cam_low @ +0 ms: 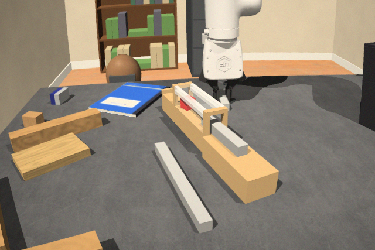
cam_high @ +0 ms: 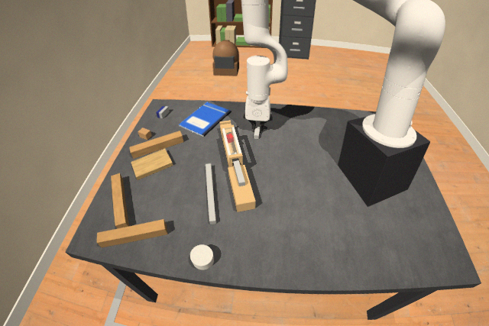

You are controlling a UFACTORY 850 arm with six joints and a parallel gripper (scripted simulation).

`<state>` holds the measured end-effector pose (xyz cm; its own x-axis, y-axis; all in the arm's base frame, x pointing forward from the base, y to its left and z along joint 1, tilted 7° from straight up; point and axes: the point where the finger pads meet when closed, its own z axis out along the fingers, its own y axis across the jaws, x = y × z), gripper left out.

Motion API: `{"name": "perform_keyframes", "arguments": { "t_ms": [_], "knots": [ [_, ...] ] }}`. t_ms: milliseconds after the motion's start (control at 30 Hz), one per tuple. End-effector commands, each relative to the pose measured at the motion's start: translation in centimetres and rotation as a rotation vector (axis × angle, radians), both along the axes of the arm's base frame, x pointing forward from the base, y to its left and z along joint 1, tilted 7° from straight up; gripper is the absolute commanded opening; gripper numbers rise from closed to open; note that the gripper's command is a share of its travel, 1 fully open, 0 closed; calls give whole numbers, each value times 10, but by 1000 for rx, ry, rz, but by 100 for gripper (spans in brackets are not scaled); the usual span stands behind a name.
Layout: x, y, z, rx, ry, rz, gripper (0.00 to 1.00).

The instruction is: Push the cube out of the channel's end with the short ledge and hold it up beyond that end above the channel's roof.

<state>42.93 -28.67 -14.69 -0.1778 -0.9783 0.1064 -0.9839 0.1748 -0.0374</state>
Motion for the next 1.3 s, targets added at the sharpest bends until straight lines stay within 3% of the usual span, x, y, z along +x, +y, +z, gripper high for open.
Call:
{"name": "perform_keyframes", "arguments": {
  "t_ms": [0,567,1267],
  "knots": [
    [1,0,1,-1,-14,1,0],
    [1,0,5,-1,-14,1,0],
    [-2,8,79,-1,-14,1,0]
  ]
}}
